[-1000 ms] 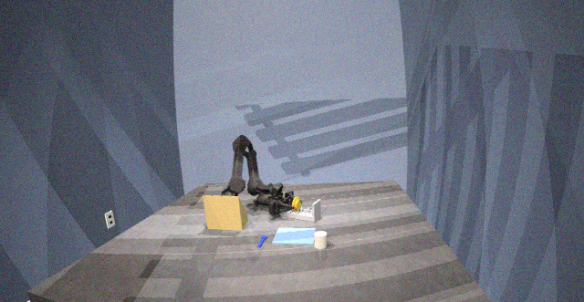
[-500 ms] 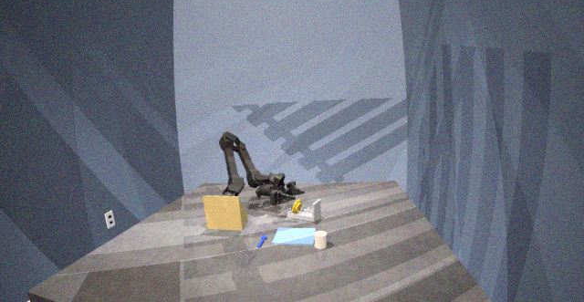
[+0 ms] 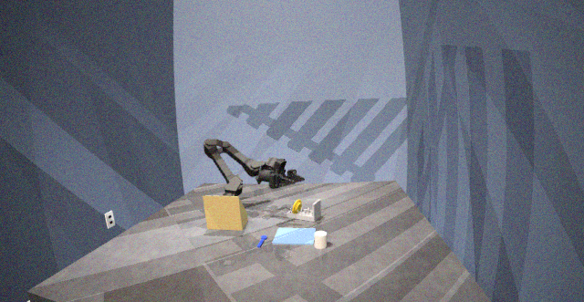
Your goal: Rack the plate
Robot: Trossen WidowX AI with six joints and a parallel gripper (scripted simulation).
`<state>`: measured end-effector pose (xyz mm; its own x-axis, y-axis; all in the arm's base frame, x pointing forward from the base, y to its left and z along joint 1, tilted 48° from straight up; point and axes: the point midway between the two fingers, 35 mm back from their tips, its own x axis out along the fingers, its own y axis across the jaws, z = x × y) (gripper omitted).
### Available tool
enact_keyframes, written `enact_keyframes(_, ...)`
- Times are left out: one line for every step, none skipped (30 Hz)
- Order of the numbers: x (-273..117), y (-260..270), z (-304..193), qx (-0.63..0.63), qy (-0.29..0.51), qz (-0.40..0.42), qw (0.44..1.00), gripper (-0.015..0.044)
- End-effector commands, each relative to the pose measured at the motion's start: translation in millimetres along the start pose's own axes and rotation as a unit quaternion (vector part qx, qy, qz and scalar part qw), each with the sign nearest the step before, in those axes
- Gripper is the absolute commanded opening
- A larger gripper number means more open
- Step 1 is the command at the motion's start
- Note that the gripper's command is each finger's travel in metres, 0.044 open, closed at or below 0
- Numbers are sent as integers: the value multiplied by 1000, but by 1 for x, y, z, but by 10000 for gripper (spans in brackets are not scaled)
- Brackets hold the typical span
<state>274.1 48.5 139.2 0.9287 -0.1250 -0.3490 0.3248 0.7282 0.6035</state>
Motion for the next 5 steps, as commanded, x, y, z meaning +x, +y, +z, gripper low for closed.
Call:
enact_keyframes(8,-6,0,-46,22,-26,998,400)
enact_keyframes(11,-8,0,-58,29,-34,997,400)
enact_keyframes(13,-10,0,-71,36,-42,996,400)
enact_keyframes(15,-13,0,-84,44,-50,994,400)
enact_keyframes(17,-15,0,-97,53,-57,992,400)
